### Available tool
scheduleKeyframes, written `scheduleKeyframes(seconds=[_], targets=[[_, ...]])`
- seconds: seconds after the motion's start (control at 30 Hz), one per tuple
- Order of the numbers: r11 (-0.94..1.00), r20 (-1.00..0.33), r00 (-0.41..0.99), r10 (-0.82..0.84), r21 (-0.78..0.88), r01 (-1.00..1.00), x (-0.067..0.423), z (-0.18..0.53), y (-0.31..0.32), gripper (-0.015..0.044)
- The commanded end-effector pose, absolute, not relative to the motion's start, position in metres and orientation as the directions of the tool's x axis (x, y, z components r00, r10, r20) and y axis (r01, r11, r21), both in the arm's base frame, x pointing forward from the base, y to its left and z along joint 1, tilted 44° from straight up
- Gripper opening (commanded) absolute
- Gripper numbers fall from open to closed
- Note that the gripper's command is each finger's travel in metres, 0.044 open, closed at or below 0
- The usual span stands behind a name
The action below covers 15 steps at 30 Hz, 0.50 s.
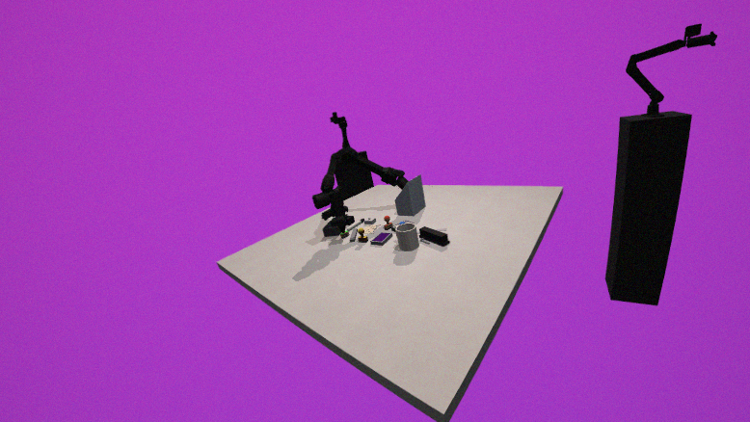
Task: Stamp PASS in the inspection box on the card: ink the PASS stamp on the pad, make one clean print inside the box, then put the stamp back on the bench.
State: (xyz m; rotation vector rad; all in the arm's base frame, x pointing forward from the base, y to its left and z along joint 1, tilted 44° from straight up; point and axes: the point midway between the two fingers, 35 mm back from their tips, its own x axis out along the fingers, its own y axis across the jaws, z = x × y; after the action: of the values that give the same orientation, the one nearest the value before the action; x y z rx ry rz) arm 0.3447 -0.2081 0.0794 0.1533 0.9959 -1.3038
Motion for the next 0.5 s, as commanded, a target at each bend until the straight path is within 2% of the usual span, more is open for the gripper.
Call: scheduleKeyframes(seconds=[0.0,0.07,0.2,0.47], targets=[[0.316,-0.682,-0.068,-0.728,-0.422,0.85,0.345,0.08,-0.208,0.021],[0.316,-0.682,-0.068,-0.728,-0.422,0.85,0.345,0.08,-0.208,0.0263],[0.318,-0.684,-0.067,-0.726,-0.421,0.85,0.347,0.086,-0.201,0.0263],[0.325,-0.688,-0.069,-0.722,-0.425,0.845,0.351,0.161,-0.124,0.0263]])
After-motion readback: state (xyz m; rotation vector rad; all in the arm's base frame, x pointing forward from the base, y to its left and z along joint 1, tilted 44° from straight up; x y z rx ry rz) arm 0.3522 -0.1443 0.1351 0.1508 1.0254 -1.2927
